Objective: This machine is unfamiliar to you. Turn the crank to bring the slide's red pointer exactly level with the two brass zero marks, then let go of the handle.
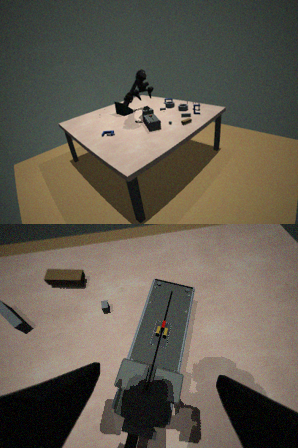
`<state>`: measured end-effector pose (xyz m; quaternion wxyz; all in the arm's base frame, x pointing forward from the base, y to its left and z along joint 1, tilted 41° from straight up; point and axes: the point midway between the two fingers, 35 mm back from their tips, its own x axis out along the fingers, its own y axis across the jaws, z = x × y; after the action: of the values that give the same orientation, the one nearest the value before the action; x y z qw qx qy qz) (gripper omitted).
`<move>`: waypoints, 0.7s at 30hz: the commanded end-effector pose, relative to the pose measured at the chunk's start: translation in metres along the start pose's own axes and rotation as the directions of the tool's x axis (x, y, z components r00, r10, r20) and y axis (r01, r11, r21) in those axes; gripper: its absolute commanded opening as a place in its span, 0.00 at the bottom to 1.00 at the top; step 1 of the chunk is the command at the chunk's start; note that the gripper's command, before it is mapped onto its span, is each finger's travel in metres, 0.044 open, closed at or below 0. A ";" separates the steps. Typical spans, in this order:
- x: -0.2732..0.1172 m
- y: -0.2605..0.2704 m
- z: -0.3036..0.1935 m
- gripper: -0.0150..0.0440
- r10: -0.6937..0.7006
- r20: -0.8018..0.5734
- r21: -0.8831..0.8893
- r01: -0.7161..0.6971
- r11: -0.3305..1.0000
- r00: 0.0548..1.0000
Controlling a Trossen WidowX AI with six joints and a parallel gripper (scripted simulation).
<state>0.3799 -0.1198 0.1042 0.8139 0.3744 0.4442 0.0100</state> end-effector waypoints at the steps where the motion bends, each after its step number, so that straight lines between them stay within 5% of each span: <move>1: -0.009 0.007 -0.016 1.00 -0.034 0.010 0.033 0.034 0.999 0.999; 21: -0.029 0.023 -0.069 1.00 -0.125 0.082 0.128 0.114 0.985 0.989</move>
<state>0.3221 -0.0787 0.1259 0.8111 0.3946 0.4244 -0.0797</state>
